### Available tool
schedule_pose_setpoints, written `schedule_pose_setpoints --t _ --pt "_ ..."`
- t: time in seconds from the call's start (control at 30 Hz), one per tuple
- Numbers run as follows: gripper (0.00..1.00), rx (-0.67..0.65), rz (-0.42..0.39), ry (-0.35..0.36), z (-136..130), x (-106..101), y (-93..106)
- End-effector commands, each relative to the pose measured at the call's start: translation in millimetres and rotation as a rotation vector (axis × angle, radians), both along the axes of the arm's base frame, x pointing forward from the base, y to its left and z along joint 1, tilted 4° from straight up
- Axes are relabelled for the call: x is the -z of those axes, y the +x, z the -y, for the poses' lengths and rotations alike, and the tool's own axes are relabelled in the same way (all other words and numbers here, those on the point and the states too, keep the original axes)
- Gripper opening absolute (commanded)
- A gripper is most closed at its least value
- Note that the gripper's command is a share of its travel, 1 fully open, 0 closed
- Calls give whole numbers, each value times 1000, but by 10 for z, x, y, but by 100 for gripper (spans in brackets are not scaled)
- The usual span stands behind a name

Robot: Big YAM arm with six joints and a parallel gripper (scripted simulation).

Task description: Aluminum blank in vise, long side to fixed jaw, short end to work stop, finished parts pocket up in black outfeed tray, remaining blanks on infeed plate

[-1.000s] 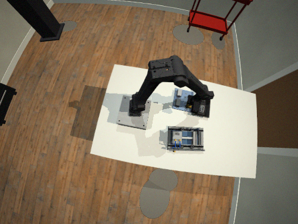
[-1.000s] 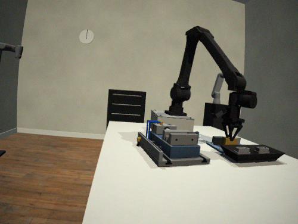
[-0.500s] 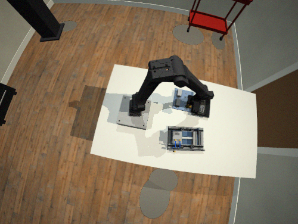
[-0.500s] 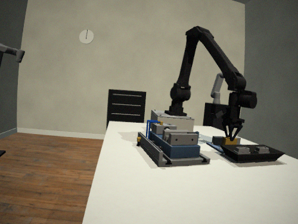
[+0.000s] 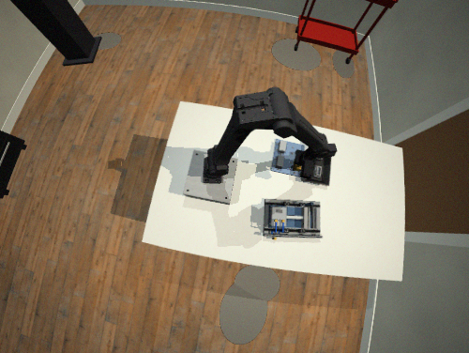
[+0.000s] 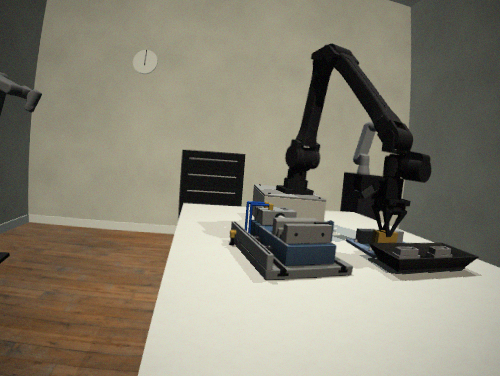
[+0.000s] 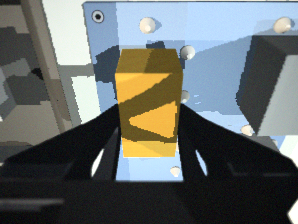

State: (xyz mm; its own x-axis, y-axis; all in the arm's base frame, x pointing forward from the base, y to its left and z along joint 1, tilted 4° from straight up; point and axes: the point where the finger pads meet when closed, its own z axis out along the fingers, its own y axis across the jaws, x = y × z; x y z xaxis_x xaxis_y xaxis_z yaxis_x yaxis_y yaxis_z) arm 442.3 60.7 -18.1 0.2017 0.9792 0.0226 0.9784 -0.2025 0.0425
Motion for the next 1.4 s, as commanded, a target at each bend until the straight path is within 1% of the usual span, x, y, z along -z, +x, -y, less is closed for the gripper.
schedule_pose_setpoints --t 0.0,0.27,0.63,1.37 --pt "0 5 70 9 -69 -196 185" --pt "0 5 64 8 -64 -172 153" --pt "0 5 74 10 -71 -200 201" --pt "0 5 67 9 -66 -171 173"
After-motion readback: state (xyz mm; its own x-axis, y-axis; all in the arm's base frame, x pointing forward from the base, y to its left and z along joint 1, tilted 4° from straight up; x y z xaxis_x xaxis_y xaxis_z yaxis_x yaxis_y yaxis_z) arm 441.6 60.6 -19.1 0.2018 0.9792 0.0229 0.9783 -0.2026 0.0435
